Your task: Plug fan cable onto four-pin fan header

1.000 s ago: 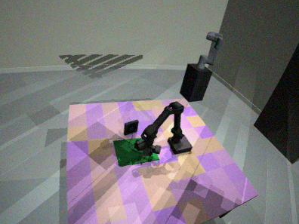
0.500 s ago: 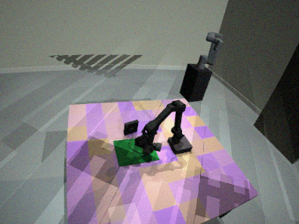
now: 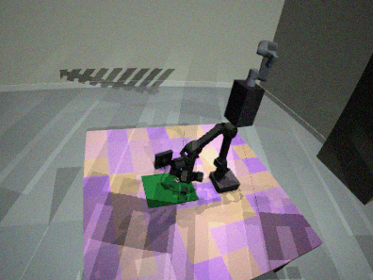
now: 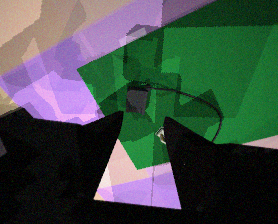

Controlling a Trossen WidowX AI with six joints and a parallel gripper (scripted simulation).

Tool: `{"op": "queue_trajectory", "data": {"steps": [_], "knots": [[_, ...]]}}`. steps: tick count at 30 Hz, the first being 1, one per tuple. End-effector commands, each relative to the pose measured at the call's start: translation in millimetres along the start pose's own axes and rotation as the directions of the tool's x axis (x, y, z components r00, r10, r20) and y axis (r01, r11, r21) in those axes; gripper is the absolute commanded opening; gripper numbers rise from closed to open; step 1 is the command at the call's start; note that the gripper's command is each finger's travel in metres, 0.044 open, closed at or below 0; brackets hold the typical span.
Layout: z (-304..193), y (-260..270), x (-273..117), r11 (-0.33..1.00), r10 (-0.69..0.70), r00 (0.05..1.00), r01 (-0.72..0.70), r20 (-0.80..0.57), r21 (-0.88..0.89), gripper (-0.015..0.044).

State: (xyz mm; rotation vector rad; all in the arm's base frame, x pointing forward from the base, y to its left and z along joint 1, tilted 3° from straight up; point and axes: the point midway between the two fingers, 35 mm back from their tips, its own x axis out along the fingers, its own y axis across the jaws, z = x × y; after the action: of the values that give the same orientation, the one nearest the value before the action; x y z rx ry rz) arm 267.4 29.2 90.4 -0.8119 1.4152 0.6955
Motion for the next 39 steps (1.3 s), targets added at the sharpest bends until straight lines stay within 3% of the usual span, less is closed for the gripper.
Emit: {"op": "queue_trajectory", "data": {"steps": [1, 30, 39], "knots": [[0.1, 0.4, 2.4, 1.0, 0.003, 1.0, -0.003, -0.007, 0.0, 0.0205], [0.1, 0.4, 2.4, 1.0, 0.003, 1.0, -0.003, -0.007, 0.0, 0.0205], [0.1, 0.4, 2.4, 1.0, 0.003, 1.0, -0.003, -0.007, 0.0, 0.044]]}}
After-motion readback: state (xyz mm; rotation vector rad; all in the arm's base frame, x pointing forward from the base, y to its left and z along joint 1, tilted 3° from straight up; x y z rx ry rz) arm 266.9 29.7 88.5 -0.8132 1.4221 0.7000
